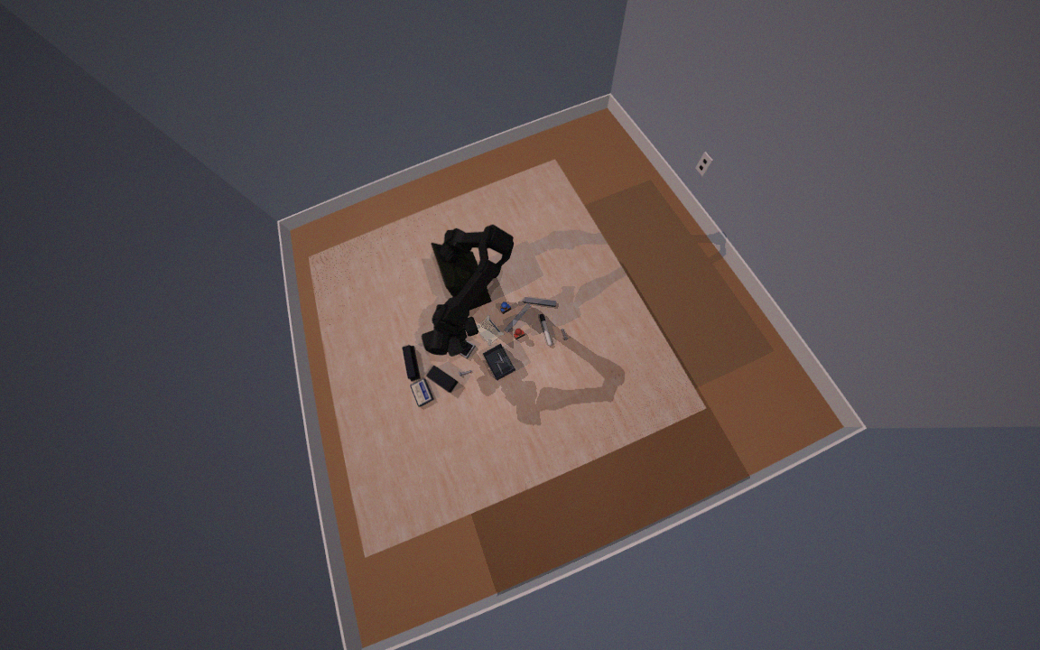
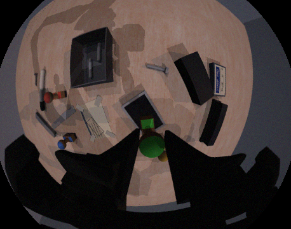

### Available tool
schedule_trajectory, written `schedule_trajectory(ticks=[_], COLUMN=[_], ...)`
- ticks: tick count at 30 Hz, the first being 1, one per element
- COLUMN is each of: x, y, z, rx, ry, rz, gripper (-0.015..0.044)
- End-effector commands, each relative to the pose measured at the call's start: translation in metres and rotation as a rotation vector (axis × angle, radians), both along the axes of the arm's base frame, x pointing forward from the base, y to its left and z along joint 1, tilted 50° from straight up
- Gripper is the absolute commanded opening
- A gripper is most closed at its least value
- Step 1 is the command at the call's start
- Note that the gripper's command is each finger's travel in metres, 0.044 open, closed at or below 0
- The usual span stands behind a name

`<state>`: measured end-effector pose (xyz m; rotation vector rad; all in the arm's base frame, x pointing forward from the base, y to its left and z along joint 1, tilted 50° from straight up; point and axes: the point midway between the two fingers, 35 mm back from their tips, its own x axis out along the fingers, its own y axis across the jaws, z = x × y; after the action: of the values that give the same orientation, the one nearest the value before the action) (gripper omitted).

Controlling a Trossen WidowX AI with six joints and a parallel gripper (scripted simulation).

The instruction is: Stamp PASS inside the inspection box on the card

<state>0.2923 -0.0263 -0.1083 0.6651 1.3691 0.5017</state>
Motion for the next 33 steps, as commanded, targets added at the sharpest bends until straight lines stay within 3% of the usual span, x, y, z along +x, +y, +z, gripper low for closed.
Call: schedule_trajectory(ticks=[1, 33], x=[0.0, 0.003], y=[0.001, 0.018], z=[-0.002, -0.016], rx=[-0.001, -0.003], ry=[0.002, 0.001], rz=[-0.004, -0.003], gripper=[0.0, 0.0])
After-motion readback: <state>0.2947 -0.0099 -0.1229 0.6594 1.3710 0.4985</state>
